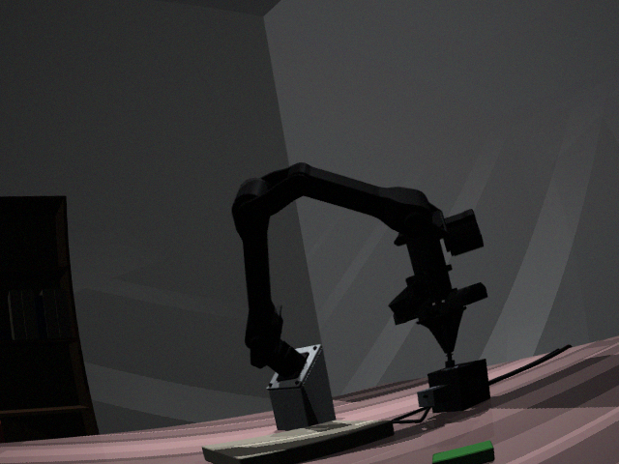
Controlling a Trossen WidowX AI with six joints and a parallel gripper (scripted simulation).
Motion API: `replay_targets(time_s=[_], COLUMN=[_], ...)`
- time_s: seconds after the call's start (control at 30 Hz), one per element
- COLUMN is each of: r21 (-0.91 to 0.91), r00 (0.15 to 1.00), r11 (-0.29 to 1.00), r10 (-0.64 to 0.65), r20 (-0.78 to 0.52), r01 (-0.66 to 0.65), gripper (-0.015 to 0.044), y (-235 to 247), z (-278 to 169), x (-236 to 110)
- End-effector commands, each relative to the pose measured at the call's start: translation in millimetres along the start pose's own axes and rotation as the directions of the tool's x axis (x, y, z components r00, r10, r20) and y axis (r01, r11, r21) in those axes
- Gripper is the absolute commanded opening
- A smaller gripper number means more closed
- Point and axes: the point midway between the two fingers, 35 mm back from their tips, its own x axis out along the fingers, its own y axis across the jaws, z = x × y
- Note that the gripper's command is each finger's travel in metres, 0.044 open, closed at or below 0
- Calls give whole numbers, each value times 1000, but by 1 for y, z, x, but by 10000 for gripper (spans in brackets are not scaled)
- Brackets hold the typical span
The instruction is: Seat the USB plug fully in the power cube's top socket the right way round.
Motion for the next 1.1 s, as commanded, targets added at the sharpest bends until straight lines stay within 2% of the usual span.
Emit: replay_targets(time_s=[0.0, 0.93, 1.07], r21=[0, 0, 0], r00=[1000, 1000, 1000], r11=[1000, 1000, 1000], r10=[-2, -2, 1], r20=[7, 7, 0], r01=[2, 2, -1], gripper=[0, 0, 95], y=[0, 0, 0], z=[1, 1, 0], x=[3, 3, 0])
